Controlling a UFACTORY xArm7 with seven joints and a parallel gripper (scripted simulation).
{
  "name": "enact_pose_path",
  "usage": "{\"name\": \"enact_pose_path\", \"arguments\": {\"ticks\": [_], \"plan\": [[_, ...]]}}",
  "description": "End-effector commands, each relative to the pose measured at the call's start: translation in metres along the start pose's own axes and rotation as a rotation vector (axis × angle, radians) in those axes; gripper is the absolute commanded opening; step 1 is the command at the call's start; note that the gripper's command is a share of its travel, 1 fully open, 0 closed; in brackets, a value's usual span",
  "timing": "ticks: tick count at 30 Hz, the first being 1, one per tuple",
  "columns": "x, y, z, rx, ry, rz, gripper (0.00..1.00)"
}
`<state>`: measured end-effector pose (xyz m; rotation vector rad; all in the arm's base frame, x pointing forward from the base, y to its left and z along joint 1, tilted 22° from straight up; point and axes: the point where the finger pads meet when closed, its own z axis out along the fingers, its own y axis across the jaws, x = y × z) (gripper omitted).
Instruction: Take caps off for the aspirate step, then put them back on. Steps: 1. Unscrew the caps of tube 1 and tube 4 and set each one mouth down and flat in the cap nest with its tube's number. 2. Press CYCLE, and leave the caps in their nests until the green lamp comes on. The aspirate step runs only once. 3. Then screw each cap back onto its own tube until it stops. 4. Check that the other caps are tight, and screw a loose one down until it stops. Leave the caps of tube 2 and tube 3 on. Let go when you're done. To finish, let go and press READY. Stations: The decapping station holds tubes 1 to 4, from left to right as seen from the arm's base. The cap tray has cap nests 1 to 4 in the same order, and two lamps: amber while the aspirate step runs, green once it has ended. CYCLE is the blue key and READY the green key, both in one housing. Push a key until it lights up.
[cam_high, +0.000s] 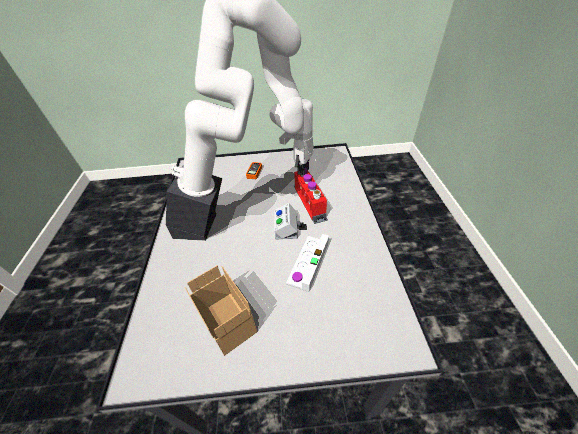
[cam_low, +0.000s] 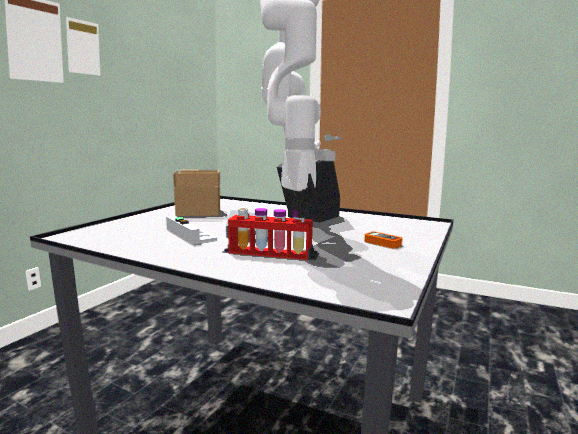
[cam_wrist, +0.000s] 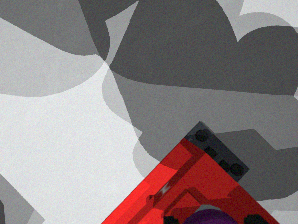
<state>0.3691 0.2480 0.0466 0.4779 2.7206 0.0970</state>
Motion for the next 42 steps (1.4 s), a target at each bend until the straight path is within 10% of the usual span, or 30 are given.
{"name": "enact_pose_path", "arguments": {"ticks": [1,10,42], "plan": [[0.0001,0.0009,-0.0003,-0.002,0.001,-0.002,0.0],[0.0001,0.0009,-0.0002,-0.002,0.001,-0.002,0.0],[0.0001,0.0009,0.0011,-0.001,0.002,1.398,0.0]]}}
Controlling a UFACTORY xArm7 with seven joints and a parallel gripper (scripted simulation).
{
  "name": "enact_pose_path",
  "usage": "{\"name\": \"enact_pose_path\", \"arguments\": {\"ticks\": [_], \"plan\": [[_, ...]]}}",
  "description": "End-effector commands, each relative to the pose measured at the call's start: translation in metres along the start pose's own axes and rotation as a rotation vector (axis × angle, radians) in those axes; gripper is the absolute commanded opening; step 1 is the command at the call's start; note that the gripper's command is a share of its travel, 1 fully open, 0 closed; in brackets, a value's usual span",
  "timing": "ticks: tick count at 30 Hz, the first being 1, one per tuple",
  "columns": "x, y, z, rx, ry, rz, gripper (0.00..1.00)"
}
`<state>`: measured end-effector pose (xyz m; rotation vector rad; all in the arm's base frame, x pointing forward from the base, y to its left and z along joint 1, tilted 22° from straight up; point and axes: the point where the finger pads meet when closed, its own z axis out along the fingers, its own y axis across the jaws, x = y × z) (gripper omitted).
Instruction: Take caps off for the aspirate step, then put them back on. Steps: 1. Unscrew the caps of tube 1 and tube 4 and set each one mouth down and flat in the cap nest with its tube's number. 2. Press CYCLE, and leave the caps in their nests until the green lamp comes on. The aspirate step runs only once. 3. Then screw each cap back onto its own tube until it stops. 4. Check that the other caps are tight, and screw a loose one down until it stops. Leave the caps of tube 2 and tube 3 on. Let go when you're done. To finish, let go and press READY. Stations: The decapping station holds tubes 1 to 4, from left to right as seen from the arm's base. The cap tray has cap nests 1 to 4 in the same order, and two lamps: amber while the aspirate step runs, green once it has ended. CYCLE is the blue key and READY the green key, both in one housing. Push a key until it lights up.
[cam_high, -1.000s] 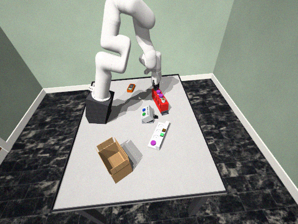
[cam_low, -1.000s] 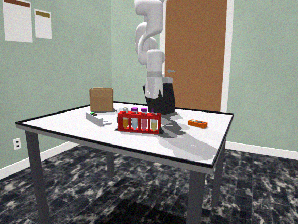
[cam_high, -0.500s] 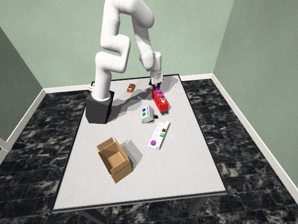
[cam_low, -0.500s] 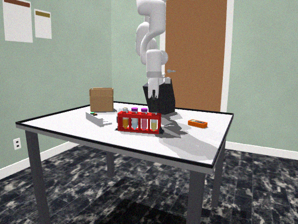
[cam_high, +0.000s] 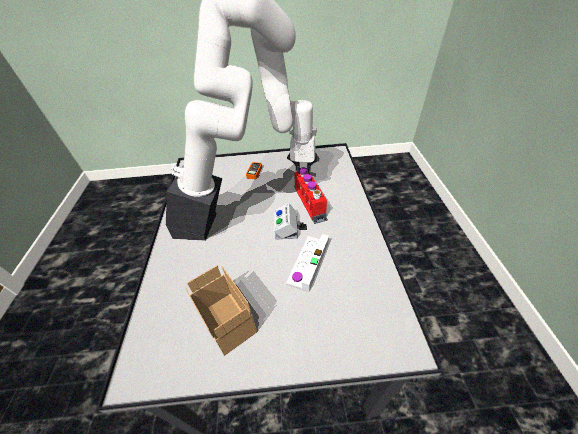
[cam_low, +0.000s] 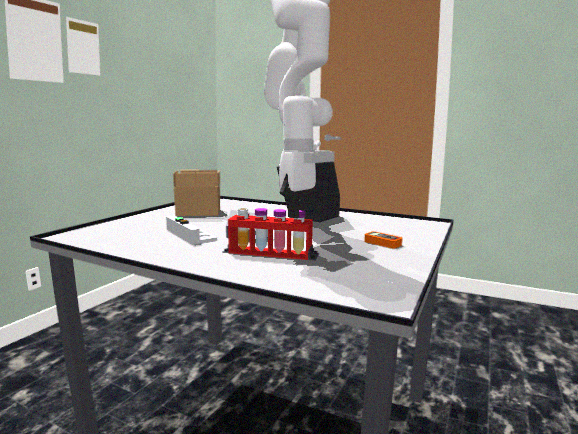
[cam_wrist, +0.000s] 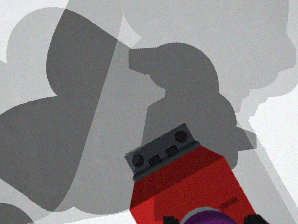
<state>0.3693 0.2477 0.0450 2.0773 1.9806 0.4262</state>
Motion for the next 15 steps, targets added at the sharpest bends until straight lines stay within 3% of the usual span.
{"name": "enact_pose_path", "arguments": {"ticks": [1,4,10,11,15], "plan": [[0.0012,0.0006,-0.0003,-0.008,-0.021,0.172,0.0],[0.0012,0.0006,-0.0002,-0.01,-0.021,0.293,0.0],[0.0012,0.0006,-0.0002,-0.01,-0.021,0.293,0.0],[0.0012,0.0006,-0.0003,-0.01,-0.021,0.293,0.46],[0.0012,0.0006,-0.0003,-0.01,-0.021,0.293,0.46]]}}
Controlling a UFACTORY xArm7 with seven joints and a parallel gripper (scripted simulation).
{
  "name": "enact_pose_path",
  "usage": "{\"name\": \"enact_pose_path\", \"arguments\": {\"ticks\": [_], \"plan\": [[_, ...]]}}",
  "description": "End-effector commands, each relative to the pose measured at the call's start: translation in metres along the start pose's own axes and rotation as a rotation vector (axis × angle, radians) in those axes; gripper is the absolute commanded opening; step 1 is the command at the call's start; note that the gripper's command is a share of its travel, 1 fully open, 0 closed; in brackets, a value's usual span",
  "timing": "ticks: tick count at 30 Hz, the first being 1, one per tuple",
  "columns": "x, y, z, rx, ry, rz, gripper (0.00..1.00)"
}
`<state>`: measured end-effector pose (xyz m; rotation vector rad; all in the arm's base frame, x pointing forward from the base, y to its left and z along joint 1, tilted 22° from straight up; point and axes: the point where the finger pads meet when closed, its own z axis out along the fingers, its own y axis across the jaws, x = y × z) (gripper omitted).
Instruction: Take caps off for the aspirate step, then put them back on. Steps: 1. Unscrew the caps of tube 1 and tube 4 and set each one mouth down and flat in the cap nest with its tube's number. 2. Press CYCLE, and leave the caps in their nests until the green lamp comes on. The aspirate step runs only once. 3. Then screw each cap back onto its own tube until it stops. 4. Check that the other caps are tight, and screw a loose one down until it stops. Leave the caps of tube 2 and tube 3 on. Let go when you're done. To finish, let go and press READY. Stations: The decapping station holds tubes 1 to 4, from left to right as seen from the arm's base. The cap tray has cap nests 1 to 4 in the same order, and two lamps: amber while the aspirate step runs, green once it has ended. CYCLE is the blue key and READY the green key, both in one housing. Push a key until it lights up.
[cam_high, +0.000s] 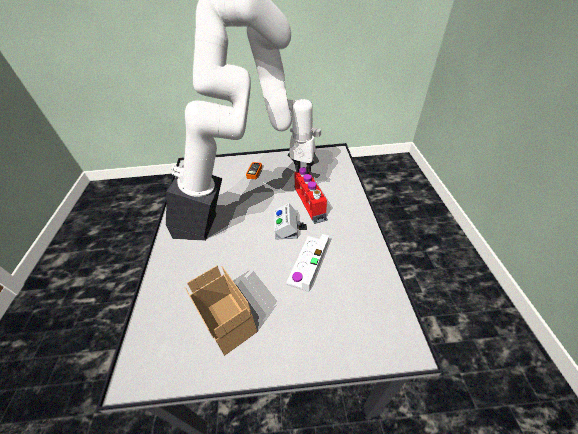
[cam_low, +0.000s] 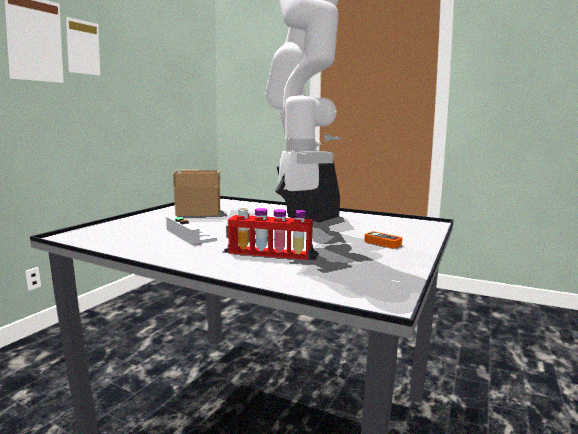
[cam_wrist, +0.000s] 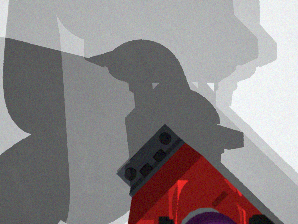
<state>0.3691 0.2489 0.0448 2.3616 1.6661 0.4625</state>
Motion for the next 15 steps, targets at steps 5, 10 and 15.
{"name": "enact_pose_path", "arguments": {"ticks": [5,10,15], "plan": [[0.0003,0.0009,-0.0004,-0.001,0.0,0.003,0.46],[0.0003,0.0009,-0.0011,-0.001,0.0,-0.164,0.46],[0.0003,0.0009,-0.0011,-0.002,-0.001,-0.441,0.46]]}}
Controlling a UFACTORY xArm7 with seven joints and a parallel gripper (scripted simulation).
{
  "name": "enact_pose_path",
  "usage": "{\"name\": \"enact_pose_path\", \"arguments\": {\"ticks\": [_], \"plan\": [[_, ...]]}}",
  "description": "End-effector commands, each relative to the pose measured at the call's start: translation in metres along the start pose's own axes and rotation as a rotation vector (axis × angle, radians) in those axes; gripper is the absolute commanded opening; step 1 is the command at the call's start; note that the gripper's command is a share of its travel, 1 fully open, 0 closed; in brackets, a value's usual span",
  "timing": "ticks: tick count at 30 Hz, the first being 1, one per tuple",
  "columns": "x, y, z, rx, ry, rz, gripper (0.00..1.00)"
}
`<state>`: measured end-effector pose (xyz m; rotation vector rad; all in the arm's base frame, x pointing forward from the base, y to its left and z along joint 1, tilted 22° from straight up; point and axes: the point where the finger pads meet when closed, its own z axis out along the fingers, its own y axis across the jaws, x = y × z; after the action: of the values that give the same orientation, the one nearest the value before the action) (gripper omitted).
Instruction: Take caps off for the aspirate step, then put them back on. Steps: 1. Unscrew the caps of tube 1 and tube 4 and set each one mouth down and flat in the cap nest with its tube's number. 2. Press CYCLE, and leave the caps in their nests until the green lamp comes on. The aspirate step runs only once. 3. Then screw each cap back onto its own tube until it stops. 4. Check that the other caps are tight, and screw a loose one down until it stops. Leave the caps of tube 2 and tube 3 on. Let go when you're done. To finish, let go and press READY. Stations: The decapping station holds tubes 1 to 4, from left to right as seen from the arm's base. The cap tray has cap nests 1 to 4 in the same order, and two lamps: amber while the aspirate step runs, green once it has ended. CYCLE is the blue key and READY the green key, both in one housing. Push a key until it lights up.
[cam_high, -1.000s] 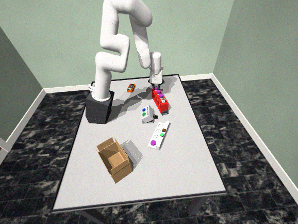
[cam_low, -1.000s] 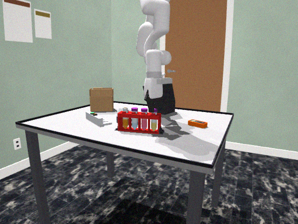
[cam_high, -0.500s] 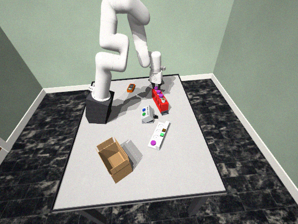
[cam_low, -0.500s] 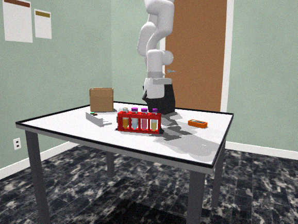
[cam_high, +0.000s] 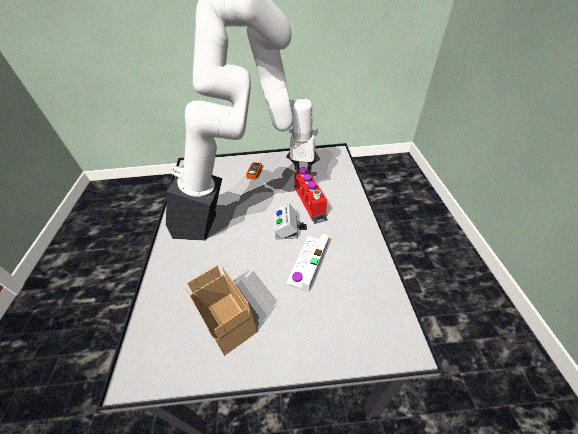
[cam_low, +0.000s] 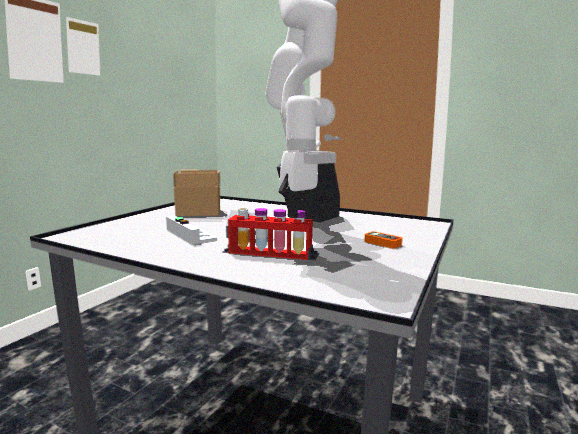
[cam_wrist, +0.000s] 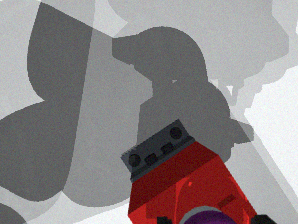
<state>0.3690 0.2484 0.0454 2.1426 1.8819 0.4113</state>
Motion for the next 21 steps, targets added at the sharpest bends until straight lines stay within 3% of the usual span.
{"name": "enact_pose_path", "arguments": {"ticks": [1,4,6,19,21], "plan": [[0.0006,0.0008,-0.0005,0.002,0.013,-0.279,0.46],[0.0006,0.0008,-0.0006,0.002,0.013,-0.331,0.46],[0.0006,0.0008,-0.0006,0.001,0.014,-0.519,0.46],[0.0006,0.0008,-0.0005,-0.004,0.012,-1.161,0.46],[0.0006,0.0008,-0.0005,-0.004,0.012,-1.161,0.46]]}}
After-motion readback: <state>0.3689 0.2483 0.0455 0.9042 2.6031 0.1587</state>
